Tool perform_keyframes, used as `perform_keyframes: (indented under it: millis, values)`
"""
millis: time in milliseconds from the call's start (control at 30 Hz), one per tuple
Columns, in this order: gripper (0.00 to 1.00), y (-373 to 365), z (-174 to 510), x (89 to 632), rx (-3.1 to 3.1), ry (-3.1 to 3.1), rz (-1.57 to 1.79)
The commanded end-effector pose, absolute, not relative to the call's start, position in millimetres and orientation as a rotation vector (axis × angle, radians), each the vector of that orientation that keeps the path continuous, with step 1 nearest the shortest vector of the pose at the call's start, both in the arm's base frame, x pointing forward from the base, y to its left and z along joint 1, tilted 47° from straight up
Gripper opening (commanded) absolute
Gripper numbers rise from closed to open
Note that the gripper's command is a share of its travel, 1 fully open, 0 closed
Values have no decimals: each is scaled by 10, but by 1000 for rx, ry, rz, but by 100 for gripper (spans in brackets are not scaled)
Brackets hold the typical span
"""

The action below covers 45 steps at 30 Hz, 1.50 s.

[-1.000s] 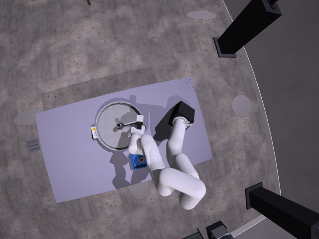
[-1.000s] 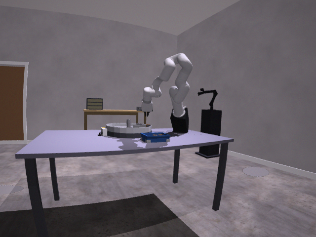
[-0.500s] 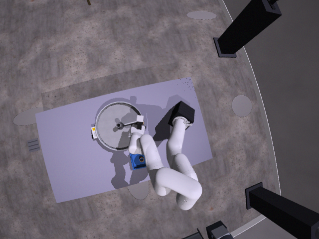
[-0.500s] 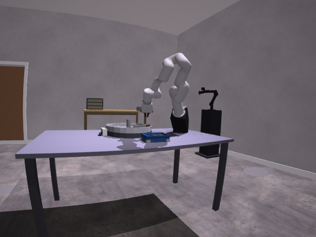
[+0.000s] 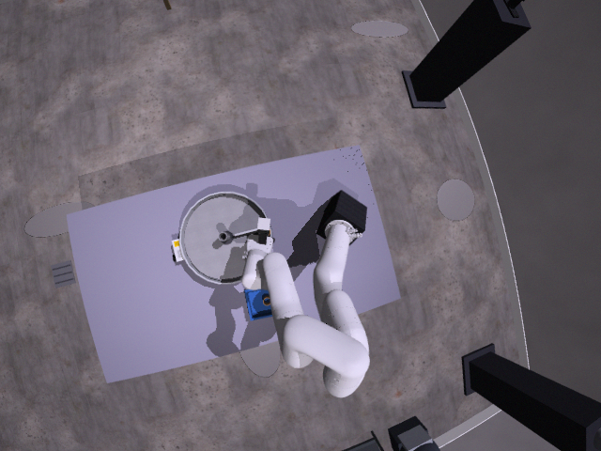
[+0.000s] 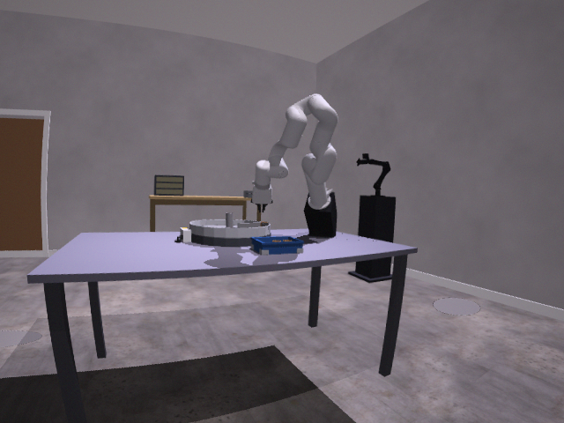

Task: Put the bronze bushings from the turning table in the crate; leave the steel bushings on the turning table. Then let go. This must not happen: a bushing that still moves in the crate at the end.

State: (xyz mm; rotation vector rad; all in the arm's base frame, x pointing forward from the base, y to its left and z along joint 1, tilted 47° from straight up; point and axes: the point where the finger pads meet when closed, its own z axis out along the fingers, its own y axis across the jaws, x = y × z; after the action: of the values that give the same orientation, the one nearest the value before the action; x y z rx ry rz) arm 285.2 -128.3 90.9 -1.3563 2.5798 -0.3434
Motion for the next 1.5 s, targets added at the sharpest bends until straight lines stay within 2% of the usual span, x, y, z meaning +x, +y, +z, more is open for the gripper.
perform_keyframes:
  millis: [0,1467]
  values:
    - [10,-1288,912,2859,-1354,2580,-345]
    - [10,-1082,595,3127,-1354,2580,-345]
